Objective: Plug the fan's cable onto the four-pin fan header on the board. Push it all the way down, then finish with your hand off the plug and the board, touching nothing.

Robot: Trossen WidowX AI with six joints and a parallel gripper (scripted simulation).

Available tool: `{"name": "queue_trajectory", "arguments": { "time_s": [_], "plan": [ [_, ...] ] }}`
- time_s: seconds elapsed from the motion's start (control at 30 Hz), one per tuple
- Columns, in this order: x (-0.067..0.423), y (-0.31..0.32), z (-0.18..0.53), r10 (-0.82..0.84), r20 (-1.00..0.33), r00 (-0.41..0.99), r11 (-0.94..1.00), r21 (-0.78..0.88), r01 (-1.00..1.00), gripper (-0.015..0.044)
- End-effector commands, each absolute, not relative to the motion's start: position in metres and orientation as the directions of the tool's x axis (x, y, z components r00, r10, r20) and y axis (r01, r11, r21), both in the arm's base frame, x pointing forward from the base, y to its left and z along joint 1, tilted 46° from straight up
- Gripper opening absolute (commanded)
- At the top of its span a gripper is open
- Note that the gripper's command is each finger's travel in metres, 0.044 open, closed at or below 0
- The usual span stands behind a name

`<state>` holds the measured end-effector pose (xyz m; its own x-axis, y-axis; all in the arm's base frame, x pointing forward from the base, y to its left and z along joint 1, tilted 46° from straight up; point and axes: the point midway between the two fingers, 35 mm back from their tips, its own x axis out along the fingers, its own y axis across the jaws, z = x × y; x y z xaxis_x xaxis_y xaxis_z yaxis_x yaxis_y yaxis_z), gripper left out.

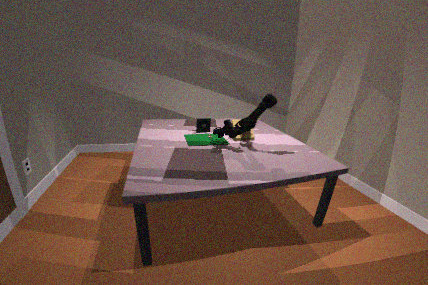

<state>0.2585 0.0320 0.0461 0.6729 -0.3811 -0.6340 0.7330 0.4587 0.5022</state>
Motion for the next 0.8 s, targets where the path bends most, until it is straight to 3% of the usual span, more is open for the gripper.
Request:
{"name": "queue_trajectory", "arguments": {
  "time_s": [0.0,0.77],
  "plan": [
    [0.2584,0.0319,0.0462,-0.379,-0.636,0.672,0.462,0.499,0.733,0.0000],
    [0.2590,0.0347,0.0427,-0.382,-0.631,0.675,0.456,0.507,0.732,0.0000]
  ]
}}
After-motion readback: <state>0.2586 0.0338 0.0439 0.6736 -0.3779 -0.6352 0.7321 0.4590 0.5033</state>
